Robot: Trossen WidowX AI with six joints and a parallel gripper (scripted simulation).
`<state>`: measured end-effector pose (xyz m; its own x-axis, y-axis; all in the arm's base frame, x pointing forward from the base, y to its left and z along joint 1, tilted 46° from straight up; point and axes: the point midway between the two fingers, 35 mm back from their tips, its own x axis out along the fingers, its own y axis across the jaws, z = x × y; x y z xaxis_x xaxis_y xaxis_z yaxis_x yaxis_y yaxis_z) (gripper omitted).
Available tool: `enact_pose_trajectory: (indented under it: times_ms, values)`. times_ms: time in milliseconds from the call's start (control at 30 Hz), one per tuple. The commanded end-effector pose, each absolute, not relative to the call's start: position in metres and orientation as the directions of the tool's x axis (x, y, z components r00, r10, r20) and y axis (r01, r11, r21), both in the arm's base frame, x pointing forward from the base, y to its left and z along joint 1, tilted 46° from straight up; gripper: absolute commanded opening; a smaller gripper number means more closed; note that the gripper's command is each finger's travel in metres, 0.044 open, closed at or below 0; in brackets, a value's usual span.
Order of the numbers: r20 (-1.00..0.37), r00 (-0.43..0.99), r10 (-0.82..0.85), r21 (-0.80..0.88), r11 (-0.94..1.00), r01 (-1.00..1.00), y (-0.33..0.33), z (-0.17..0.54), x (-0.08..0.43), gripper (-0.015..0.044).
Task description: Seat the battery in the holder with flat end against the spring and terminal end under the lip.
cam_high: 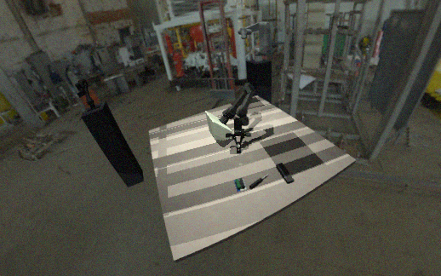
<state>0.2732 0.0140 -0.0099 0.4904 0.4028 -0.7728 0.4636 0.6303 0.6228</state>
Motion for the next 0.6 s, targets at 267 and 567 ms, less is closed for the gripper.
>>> enact_pose_trajectory:
  times_ms: [267,567]
  values:
    - [-0.786,0.447,0.427,0.613,0.636,0.469,0.0165,-0.012,0.2707,0.0068]
    - [-0.797,0.401,0.452,0.602,0.647,0.468,0.0167,-0.0144,0.2727,0.0068]
